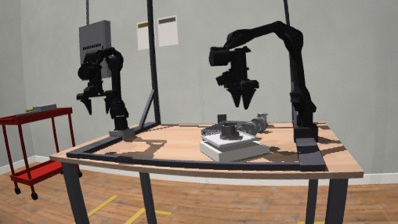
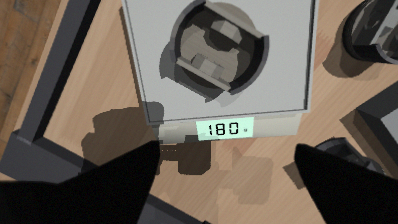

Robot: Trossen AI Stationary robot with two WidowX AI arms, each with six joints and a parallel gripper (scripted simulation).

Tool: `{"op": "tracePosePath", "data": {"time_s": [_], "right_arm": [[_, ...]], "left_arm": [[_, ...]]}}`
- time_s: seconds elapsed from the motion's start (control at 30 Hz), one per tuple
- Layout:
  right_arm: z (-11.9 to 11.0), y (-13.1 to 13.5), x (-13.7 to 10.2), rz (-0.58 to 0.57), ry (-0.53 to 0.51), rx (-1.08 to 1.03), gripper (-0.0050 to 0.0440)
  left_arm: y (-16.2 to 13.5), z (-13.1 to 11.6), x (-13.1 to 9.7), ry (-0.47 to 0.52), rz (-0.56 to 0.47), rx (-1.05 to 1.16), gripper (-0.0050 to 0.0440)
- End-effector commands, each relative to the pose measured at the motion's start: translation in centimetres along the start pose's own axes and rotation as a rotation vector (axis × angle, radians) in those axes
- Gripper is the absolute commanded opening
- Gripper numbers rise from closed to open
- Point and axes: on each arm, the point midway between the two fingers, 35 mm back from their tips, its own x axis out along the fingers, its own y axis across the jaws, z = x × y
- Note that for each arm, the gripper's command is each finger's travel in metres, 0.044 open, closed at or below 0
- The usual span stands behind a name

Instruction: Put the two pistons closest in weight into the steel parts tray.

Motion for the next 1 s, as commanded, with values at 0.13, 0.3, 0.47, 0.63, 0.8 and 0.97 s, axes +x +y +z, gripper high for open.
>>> {"op": "tracePosePath", "data": {"time_s": [0.13,0.3,0.47,0.63,0.8,0.97], "right_arm": [[0.5,0.0,-0.8,0.002,-0.032,0.001,0.04],[0.5,0.0,-0.8,0.002,-0.032,0.001,0.04],[0.5,0.0,-0.8,0.002,-0.032,0.001,0.04],[0.5,0.0,-0.8,0.002,-0.032,0.001,0.04],[0.5,0.0,-0.8,0.002,-0.032,0.001,0.04],[0.5,0.0,-0.8,0.002,-0.032,0.001,0.04]], "left_arm": [[-1.0,-3.2,0.7,-0.21,0.012,-0.044,0.0378],[-1.7,-5.2,2.2,-0.335,0.016,-0.078,0.0378],[-2.1,-6.4,3.0,-0.394,0.019,-0.094,0.0378],[-2.3,-7.1,3.6,-0.403,0.02,-0.099,0.0378],[-2.4,-7.1,3.6,-0.408,0.021,-0.103,0.0378],[-2.4,-6.5,2.8,-0.426,0.015,-0.105,0.0378]]}}
